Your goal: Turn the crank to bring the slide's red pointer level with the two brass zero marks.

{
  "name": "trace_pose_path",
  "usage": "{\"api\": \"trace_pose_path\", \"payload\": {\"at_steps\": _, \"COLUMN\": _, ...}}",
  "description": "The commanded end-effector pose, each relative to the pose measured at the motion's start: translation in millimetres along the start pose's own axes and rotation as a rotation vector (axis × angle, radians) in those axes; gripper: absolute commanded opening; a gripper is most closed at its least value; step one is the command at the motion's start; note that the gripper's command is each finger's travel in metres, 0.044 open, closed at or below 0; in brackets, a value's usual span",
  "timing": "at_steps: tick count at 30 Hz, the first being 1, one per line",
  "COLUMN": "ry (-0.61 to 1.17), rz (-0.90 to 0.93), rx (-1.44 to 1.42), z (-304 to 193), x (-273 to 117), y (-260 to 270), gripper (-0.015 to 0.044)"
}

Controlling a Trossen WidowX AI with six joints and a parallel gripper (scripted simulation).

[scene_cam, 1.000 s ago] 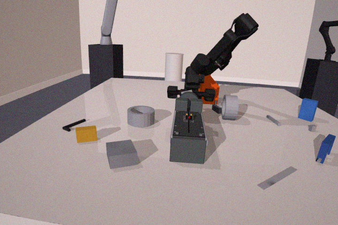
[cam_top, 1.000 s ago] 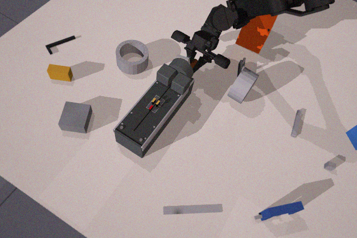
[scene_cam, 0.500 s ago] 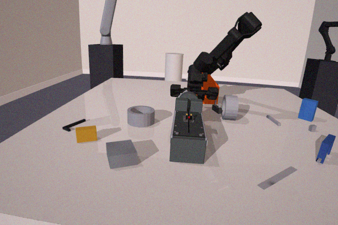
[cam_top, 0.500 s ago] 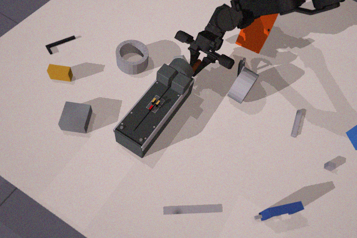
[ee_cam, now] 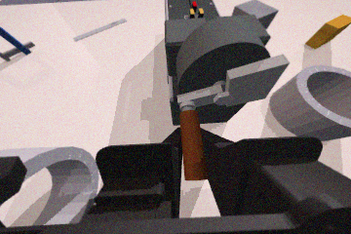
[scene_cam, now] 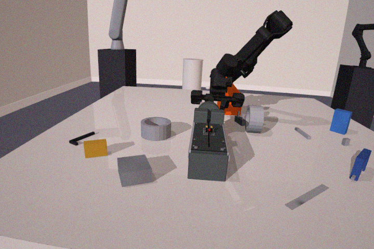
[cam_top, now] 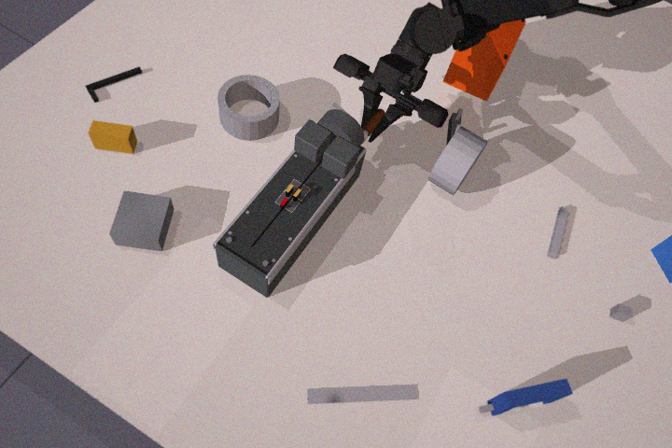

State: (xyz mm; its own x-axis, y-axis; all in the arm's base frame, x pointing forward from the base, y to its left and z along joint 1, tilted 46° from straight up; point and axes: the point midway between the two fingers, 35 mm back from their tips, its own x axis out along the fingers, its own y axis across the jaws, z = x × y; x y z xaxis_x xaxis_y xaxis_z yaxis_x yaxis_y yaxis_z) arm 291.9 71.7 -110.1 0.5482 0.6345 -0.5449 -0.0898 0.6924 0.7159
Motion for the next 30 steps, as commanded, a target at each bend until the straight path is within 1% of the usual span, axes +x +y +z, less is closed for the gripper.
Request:
{"api": "trace_pose_path", "payload": {"at_steps": 1, "ry": -0.010, "rz": 0.009, "rx": -0.010, "z": 6, "x": -7, "y": 3, "gripper": 0.0000}}
{"api": "trace_pose_path", "payload": {"at_steps": 30, "ry": -0.011, "rz": 0.007, "rx": -0.012, "z": 24, "x": -26, "y": -12, "gripper": 0.0000}}
